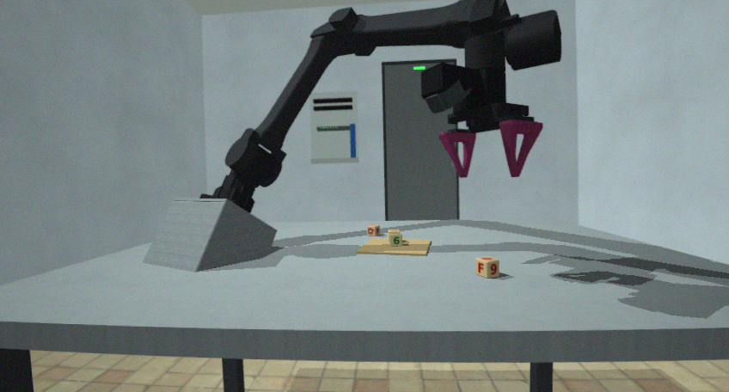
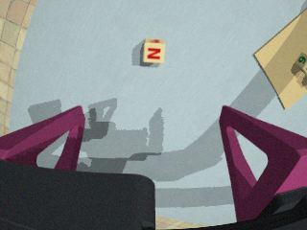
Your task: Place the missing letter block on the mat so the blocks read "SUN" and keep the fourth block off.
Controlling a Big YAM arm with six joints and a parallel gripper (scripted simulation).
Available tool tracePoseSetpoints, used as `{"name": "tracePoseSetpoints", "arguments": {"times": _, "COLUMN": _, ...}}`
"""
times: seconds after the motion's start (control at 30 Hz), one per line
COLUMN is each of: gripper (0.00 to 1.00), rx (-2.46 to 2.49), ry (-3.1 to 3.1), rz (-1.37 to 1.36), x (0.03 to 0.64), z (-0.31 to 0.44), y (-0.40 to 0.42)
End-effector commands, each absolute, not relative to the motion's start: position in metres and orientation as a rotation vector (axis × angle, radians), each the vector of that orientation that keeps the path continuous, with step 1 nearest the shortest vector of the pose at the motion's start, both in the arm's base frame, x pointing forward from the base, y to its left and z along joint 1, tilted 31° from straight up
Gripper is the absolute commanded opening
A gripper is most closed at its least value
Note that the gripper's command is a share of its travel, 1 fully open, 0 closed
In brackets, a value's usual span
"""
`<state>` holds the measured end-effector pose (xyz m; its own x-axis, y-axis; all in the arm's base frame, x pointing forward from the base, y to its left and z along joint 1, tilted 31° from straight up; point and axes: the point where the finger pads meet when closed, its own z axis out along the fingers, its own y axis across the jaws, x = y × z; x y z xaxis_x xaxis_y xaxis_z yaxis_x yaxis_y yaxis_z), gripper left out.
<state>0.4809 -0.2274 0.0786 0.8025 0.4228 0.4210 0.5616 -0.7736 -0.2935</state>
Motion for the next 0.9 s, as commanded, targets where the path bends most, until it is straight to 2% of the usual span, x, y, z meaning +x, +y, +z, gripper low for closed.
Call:
{"name": "tracePoseSetpoints", "arguments": {"times": 0.0, "gripper": 1.00, "rx": -2.539, "ry": -0.936, "rz": -0.506, "x": 0.490, "z": 0.075, "y": -0.223}}
{"name": "tracePoseSetpoints", "arguments": {"times": 0.7, "gripper": 1.00, "rx": -2.055, "ry": -1.984, "rz": -0.735, "x": 0.494, "z": 0.056, "y": -0.210}}
{"name": "tracePoseSetpoints", "arguments": {"times": 0.87, "gripper": 1.00, "rx": -1.795, "ry": -2.315, "rz": -0.791, "x": 0.497, "z": 0.050, "y": -0.206}}
